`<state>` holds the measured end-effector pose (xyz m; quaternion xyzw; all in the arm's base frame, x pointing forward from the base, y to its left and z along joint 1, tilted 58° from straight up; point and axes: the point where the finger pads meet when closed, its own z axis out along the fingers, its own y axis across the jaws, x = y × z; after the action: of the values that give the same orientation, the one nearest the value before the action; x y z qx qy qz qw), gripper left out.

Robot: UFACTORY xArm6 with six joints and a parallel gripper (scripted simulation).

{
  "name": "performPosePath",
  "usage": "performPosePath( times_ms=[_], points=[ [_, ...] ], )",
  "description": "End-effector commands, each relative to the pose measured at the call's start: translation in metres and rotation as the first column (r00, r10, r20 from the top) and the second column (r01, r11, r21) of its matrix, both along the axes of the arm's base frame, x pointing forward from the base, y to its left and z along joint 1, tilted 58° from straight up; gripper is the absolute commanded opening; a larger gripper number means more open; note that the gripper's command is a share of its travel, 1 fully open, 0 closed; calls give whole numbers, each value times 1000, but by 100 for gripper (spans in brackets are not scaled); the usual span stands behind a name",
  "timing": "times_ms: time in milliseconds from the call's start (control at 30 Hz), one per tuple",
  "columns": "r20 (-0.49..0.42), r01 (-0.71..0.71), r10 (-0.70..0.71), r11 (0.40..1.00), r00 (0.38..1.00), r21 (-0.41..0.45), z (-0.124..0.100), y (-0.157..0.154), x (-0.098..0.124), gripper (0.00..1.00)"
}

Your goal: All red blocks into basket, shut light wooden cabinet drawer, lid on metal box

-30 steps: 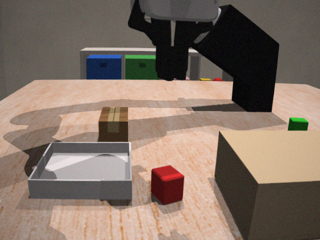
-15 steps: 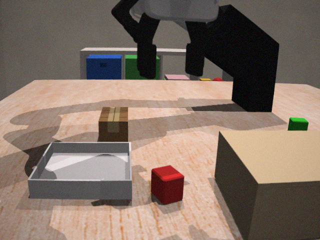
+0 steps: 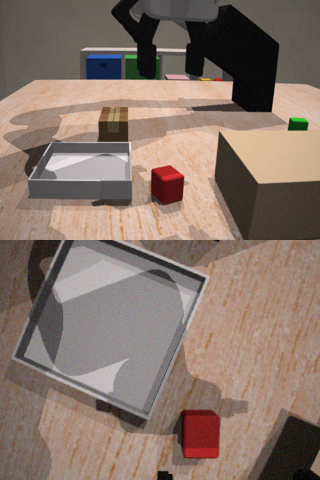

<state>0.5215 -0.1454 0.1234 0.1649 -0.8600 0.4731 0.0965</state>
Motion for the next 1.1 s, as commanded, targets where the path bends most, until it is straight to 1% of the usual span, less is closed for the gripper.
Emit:
performPosePath(
  times_ms=[0,533,1067],
  points=[
    [3,-2,2,1000,1000,1,1,1,1,68],
    [3,-2,2,1000,1000,0,-4,-6,1,68],
    [3,-2,2,1000,1000,0,-27,-43,0,68]
  ],
)
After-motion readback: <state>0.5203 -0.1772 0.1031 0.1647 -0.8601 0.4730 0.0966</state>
